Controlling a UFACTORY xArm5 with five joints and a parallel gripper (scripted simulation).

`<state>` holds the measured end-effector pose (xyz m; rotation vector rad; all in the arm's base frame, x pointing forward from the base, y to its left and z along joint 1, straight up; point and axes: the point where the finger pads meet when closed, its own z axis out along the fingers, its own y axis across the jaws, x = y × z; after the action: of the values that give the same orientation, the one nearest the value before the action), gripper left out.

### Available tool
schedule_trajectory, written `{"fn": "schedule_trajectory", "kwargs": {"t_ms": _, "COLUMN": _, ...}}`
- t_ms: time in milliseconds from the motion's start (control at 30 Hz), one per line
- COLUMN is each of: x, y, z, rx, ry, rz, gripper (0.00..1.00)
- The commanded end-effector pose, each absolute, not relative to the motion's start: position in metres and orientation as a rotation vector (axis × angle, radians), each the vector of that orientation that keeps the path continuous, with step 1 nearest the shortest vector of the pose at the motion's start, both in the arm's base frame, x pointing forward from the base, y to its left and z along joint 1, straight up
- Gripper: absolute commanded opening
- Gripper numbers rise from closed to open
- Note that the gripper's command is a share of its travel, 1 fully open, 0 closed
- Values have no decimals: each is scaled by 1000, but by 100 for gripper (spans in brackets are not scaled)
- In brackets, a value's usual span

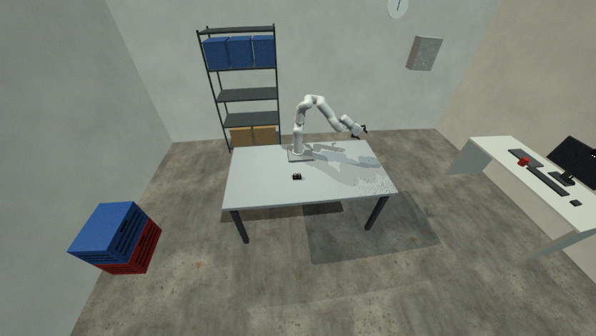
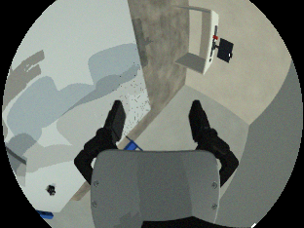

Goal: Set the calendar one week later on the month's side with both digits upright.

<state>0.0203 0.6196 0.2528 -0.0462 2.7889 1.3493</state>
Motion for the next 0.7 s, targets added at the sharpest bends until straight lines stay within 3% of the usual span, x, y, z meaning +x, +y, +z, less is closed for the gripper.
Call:
{"fn": "schedule_trajectory", "kwargs": {"t_ms": 0, "x": 20, "y": 620, "z": 255, "rx": -46, "ry": 2786, "rz": 1355, "gripper": 100}}
{"fn": "schedule_trajectory", "kwargs": {"t_ms": 667, "x": 33, "y": 617, "z": 253, "rx": -19, "ry": 2787, "rz": 1334, "gripper": 100}}
